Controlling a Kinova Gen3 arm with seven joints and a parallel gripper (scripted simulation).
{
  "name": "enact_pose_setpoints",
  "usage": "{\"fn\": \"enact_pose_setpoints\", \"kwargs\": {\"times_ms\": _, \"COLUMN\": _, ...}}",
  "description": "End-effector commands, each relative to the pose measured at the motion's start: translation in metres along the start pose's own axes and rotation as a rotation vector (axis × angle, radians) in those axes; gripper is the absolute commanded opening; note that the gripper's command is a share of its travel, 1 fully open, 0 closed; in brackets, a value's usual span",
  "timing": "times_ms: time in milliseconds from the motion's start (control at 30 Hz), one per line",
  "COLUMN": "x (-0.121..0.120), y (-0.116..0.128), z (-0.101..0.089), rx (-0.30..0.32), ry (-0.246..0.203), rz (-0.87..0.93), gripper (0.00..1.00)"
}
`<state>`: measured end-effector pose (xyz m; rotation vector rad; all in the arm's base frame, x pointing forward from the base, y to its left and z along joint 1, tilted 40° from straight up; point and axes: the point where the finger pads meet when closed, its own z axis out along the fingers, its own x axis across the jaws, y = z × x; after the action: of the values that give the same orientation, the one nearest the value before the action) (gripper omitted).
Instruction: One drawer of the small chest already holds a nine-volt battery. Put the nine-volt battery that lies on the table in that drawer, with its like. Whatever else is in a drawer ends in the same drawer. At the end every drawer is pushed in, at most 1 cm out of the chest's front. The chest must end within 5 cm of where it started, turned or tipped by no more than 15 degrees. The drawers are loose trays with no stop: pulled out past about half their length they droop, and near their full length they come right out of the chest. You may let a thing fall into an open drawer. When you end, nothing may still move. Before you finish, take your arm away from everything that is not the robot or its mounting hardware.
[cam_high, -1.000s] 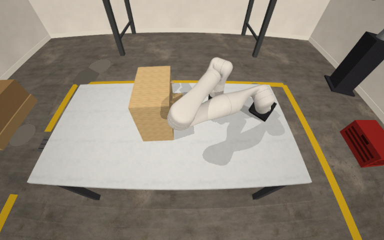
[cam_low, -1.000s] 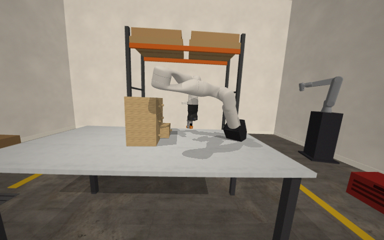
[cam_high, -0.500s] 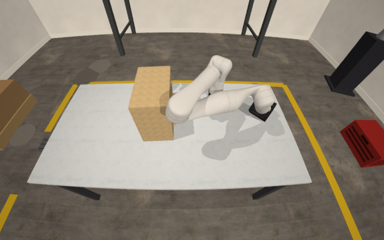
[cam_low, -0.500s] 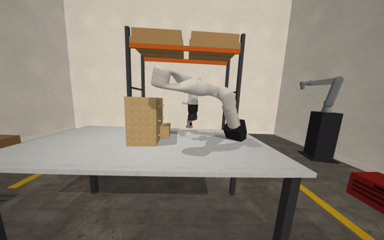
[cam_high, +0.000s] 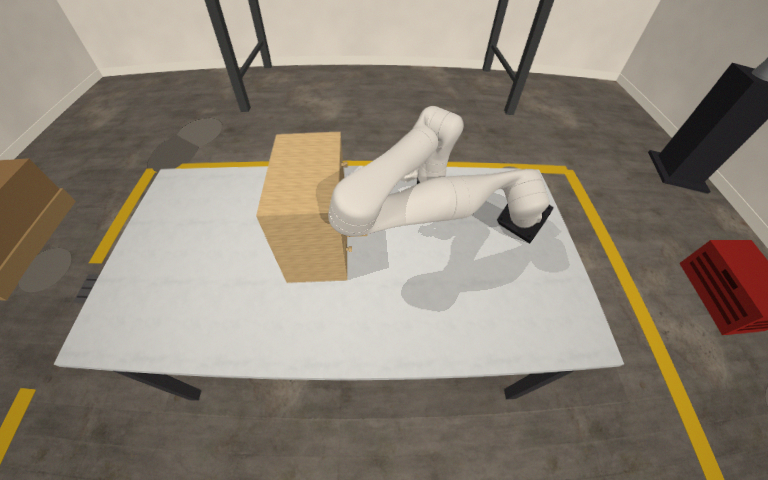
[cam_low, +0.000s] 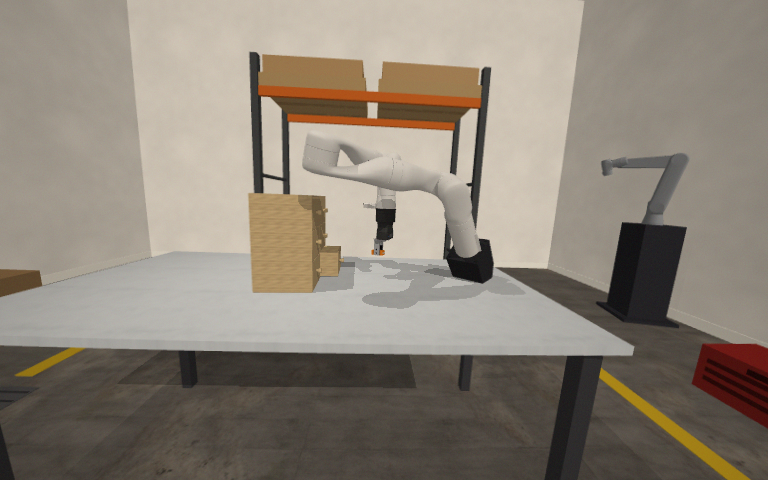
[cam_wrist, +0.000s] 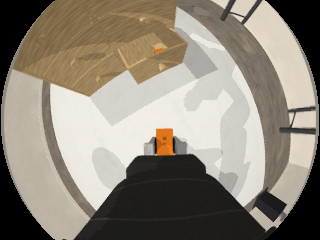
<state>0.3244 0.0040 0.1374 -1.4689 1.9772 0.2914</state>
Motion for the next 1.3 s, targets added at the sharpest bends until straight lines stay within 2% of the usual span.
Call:
{"fn": "enact_pose_setpoints", "kwargs": {"times_ms": 0, "x": 0.006, "y": -0.003, "z": -0.002, "rx": 0.006, "ry": 0.002, "rz": -0.016, "gripper": 0.51}}
{"fn": "enact_pose_setpoints", "kwargs": {"times_ms": 1267, "x": 0.03, "y": -0.017, "z": -0.002, "rx": 0.006, "ry": 0.003, "rz": -0.347, "gripper": 0.51}}
